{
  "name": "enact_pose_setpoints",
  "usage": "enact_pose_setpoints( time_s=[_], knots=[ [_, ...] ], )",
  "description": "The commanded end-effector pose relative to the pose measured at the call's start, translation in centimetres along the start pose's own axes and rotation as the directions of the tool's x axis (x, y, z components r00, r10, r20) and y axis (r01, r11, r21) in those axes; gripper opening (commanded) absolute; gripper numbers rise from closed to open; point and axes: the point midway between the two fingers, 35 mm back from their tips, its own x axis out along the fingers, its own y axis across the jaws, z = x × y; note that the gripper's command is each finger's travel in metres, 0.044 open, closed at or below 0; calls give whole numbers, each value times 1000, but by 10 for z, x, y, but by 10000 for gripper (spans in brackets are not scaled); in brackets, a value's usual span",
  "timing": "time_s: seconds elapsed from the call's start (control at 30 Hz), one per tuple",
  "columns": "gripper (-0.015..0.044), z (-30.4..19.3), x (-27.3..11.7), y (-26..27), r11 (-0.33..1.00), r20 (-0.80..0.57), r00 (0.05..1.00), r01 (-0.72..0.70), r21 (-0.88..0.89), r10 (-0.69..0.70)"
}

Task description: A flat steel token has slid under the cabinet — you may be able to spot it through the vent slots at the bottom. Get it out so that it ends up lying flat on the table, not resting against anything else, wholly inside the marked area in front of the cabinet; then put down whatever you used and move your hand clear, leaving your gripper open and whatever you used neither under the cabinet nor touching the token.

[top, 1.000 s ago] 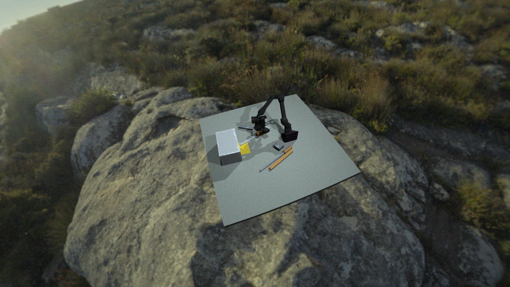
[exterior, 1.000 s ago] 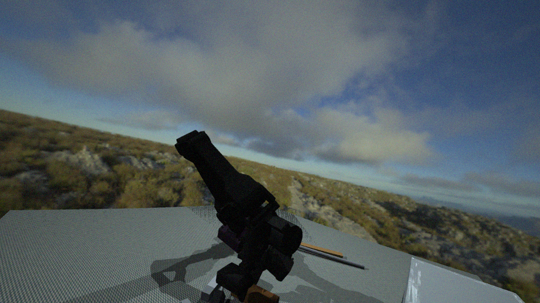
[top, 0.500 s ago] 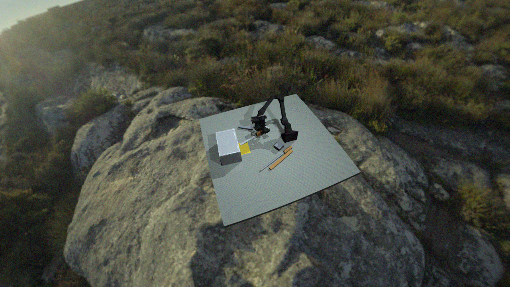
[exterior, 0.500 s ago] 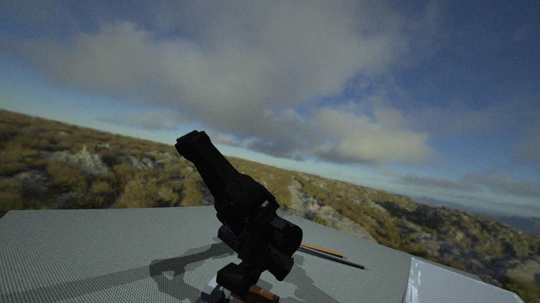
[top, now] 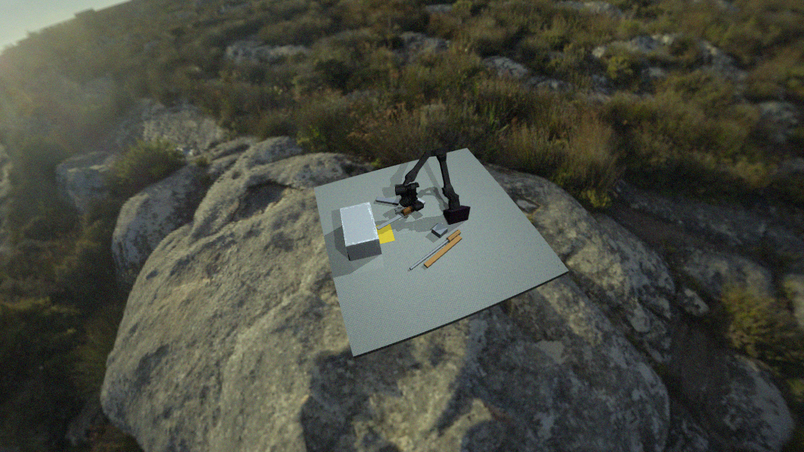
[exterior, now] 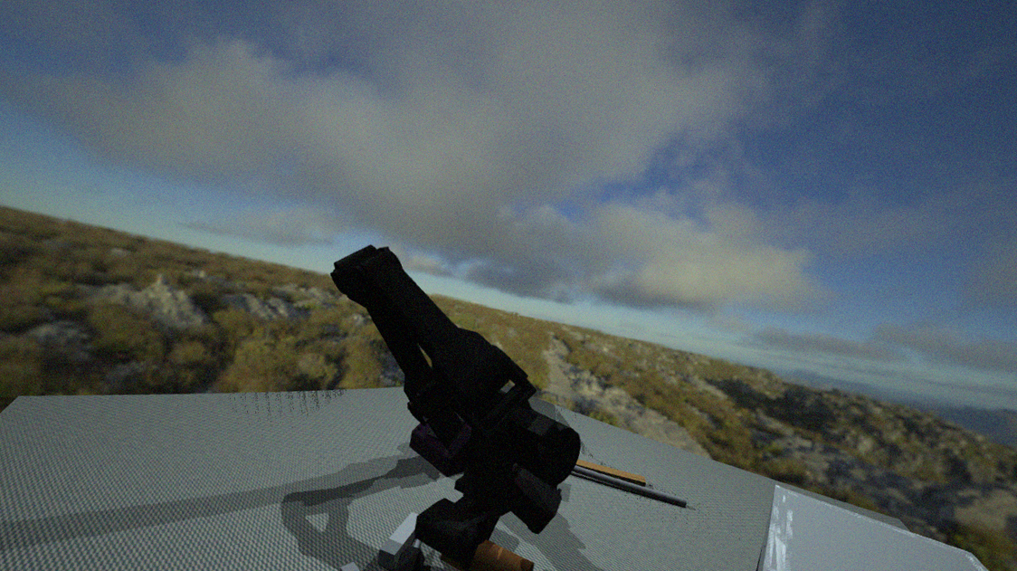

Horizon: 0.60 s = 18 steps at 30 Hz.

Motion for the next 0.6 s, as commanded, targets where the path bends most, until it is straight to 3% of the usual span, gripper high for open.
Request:
enact_pose_setpoints(
  time_s=[0.0, 0.57],
  knots=[
    [0, 7, 0, -1, 1000, -1, 1000, 3, 6, -3],
    [0, 27, 0, -1, 1000, -2, 1000, 3, 9, -3]
  ],
)
